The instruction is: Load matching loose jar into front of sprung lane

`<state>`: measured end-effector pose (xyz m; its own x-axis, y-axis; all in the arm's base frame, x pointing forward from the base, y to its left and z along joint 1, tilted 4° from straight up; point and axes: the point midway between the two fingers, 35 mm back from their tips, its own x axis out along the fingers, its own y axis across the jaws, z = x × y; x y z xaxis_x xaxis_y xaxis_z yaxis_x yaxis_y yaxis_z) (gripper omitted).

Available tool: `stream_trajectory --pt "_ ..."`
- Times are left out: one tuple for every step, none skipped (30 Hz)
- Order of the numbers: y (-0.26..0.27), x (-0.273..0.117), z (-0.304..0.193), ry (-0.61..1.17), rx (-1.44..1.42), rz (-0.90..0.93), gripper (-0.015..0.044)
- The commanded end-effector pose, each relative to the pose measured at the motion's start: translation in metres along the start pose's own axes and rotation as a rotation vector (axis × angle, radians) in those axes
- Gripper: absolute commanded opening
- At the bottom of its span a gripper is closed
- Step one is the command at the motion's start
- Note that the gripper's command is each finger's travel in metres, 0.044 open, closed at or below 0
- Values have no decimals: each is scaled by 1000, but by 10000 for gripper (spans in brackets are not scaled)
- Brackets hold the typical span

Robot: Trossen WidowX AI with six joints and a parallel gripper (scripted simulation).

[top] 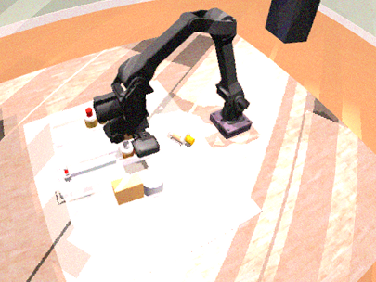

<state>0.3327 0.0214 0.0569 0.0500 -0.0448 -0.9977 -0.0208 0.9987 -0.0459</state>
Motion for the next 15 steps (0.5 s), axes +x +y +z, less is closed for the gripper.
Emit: stream_trajectory --pt "-1 0 4 -19 -2 -3 0" --pt "-1 0 4 -19 -2 -3 0" --pt "-1 0 4 -19 -2 -3 0" --pt "-1 0 4 -19 -2 -3 0" --pt "-1 0 3 -19 -2 -3 0" --pt "-1 0 3 -19 -2 -3 0" --pt "-1 0 3 -19 -2 -3 0" --pt "-1 0 3 -19 -2 -3 0" --pt "-1 0 3 -19 -2 -3 0" --pt "-1 0 3 -19 -2 -3 0" --pt "-1 0 2 -19 -2 -3 0" --pt "-1 0 2 -19 -2 -3 0" --pt "-1 0 2 -19 -2 -3 0" --pt "-1 0 2 -19 -2 -3 0" --pt "-1 0 2 -19 -2 -3 0"
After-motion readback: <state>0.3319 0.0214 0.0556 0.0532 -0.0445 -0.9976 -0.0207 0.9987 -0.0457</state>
